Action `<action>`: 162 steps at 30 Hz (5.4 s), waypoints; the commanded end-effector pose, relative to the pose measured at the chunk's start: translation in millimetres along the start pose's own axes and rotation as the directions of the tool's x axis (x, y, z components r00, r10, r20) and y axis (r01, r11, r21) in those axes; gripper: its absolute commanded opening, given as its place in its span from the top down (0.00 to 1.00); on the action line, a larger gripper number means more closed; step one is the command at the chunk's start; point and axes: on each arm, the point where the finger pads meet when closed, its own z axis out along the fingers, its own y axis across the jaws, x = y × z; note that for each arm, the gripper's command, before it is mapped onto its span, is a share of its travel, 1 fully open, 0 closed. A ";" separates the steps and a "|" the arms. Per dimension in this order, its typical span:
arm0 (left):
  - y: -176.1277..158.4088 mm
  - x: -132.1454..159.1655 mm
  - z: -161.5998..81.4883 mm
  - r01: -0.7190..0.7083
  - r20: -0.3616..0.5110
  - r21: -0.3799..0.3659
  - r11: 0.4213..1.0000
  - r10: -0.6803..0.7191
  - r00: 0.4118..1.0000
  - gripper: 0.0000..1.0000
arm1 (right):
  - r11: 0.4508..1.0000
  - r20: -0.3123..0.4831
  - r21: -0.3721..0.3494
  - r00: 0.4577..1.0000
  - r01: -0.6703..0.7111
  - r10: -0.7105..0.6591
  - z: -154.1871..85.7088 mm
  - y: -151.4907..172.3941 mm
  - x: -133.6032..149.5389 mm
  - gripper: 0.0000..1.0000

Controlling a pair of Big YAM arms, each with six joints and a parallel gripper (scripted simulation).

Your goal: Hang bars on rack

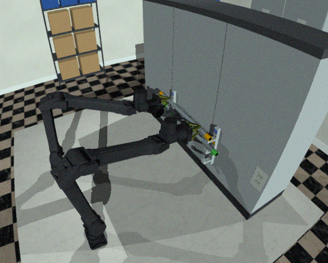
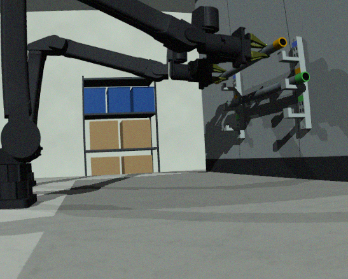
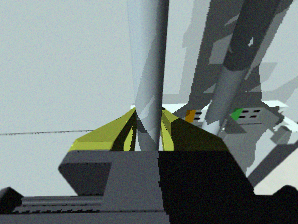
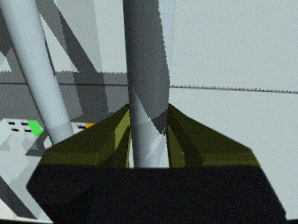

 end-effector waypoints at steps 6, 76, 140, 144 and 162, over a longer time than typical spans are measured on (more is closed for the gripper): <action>48.0 3.4 17.5 0.013 -0.004 -0.074 0.997 -0.014 1.000 1.00 | 0.994 -0.007 0.103 1.000 -0.027 0.028 18.6 -60.2 4.2 1.00; 30.5 3.1 45.5 0.013 -0.004 -0.074 0.997 -0.014 1.000 1.00 | 0.994 -0.007 0.103 1.000 -0.027 0.027 46.7 -44.6 4.7 1.00; -6.1 2.2 39.0 0.013 -0.003 -0.079 0.997 -0.014 1.000 1.00 | 0.994 -0.007 0.108 1.000 -0.028 0.029 37.3 -6.3 5.6 1.00; -6.5 2.2 38.8 0.013 -0.003 -0.079 0.997 -0.014 1.000 1.00 | 0.994 -0.007 0.108 1.000 -0.028 0.029 36.9 -5.4 5.6 1.00; -5.3 2.2 38.8 0.013 -0.003 -0.079 0.997 -0.013 1.000 1.00 | 0.994 -0.007 0.109 1.000 -0.027 0.028 37.0 -4.8 5.6 1.00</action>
